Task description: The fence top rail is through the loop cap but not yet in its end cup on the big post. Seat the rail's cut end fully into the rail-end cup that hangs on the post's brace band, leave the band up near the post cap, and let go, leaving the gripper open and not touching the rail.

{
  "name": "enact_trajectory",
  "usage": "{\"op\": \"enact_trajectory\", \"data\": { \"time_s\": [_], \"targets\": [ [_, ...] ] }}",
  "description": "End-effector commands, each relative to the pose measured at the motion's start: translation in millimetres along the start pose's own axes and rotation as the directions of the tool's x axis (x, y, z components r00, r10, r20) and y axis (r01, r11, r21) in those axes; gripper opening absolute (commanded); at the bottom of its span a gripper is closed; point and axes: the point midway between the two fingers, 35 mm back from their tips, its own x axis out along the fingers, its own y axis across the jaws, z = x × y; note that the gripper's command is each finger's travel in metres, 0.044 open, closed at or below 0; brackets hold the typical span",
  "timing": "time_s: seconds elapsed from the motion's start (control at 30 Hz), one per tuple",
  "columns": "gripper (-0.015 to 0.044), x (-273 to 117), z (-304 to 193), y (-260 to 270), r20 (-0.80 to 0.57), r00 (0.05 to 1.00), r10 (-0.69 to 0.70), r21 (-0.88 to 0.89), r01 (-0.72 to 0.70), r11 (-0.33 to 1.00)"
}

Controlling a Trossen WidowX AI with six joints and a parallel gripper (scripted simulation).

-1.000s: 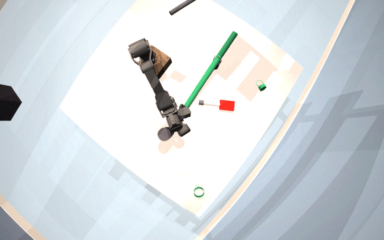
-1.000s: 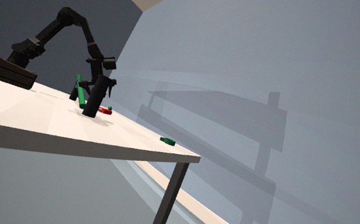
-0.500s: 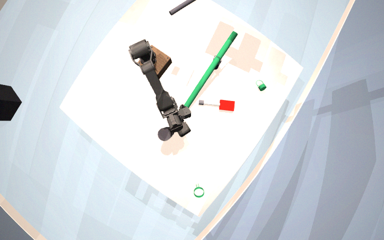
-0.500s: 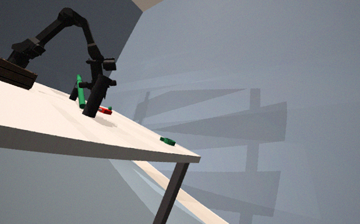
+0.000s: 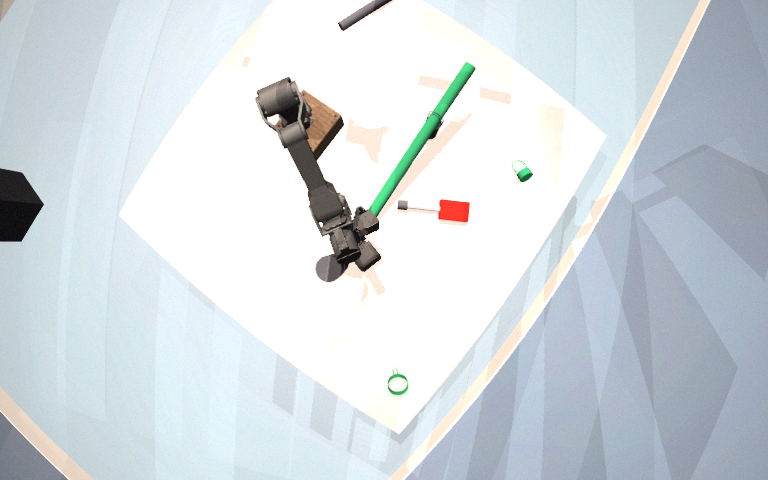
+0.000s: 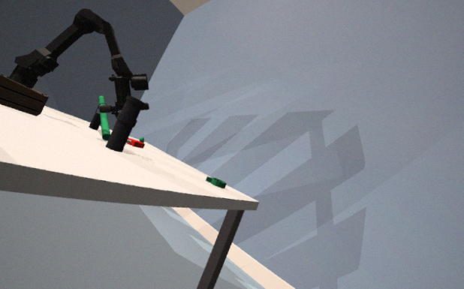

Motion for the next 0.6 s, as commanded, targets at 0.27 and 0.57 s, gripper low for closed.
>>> {"op": "enact_trajectory", "data": {
  "time_s": [0.27, 0.57],
  "targets": [
    [0.0000, -4.5, -1.2, 7.3, 0.035, 0.999, 0.003, -0.071, -0.001, 0.997],
    [0.0000, -7.0, -1.8, 11.9, 0.063, 0.998, 0.006, -0.120, 0.001, 0.993]
  ]
}}
